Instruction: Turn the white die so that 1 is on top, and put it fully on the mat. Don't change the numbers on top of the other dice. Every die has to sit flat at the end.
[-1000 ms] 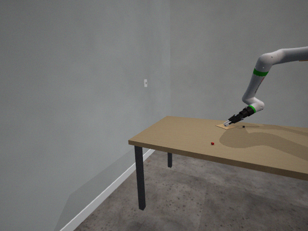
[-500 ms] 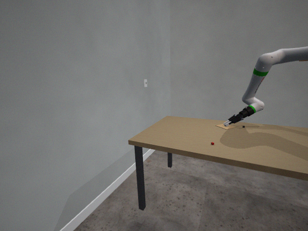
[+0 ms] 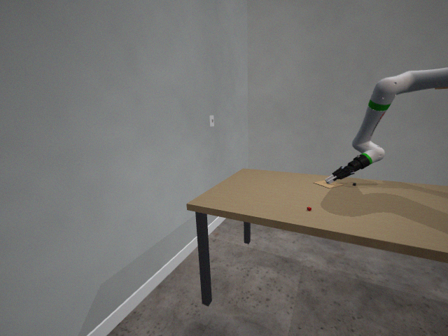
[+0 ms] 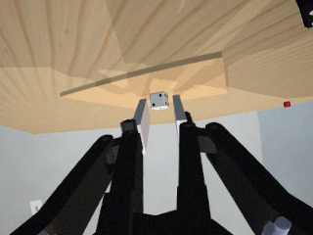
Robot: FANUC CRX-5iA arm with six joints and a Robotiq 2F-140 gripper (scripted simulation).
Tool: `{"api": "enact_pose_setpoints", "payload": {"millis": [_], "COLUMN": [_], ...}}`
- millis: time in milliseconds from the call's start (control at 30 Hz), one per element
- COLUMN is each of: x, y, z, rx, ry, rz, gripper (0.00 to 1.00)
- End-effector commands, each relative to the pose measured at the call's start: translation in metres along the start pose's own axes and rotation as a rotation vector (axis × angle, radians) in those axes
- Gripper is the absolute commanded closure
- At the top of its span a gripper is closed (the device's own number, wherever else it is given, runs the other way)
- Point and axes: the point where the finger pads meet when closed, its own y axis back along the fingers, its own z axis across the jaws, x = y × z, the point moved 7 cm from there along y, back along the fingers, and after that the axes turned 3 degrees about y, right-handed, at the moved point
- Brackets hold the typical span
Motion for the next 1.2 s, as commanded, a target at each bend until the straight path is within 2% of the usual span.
{"api": "enact_pose_setpoints", "payload": {"millis": [0, 500, 833, 1167], "x": [0.000, 0.000, -0.001, -0.030], "y": [0.004, 0.045, 0.049, 0.065], "z": [0.000, 0.000, 0.000, -0.002], "rx": [0.000, 0.000, 0.000, 0.000], "ry": [0.000, 0.000, 0.000, 0.000], "rz": [0.000, 0.000, 0.000, 0.000], "gripper": [0.73, 0.73, 0.73, 0.73]}}
